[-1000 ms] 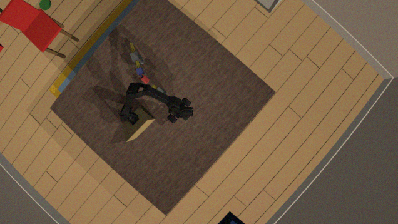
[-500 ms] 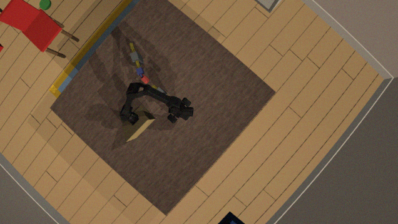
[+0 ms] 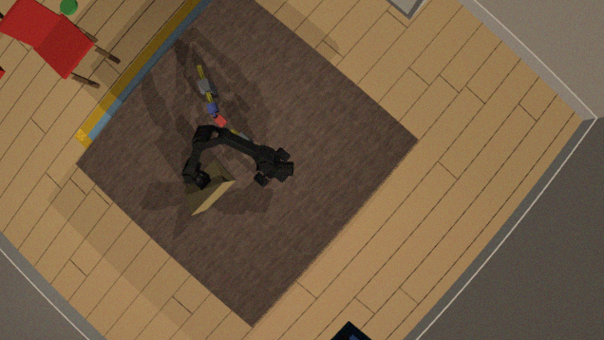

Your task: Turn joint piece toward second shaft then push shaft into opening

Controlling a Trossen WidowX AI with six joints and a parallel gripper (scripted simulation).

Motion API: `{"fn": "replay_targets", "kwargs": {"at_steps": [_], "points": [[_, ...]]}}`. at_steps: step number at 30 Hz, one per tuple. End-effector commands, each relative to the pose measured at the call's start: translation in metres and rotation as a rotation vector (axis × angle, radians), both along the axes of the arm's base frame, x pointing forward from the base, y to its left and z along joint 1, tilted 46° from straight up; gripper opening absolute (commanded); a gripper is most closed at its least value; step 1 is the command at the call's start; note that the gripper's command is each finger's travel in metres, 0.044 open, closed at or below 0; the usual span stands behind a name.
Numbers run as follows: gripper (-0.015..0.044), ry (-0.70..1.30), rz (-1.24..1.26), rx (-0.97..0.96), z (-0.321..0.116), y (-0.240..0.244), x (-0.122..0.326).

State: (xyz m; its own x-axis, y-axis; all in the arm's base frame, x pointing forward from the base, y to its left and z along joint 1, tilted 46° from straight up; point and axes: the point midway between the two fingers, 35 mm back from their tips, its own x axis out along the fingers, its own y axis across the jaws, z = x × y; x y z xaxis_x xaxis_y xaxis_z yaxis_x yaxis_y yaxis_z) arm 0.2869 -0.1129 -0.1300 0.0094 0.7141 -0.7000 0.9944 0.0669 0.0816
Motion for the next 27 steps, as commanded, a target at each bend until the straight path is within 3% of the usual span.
{"fn": "replay_targets", "kwargs": {"at_steps": [1,27], "points": [[0.0000,-0.002,-0.002,0.000,0.000,0.000,0.000],[0.0000,0.014,0.011,0.003,0.025,0.025,-0.003]]}}
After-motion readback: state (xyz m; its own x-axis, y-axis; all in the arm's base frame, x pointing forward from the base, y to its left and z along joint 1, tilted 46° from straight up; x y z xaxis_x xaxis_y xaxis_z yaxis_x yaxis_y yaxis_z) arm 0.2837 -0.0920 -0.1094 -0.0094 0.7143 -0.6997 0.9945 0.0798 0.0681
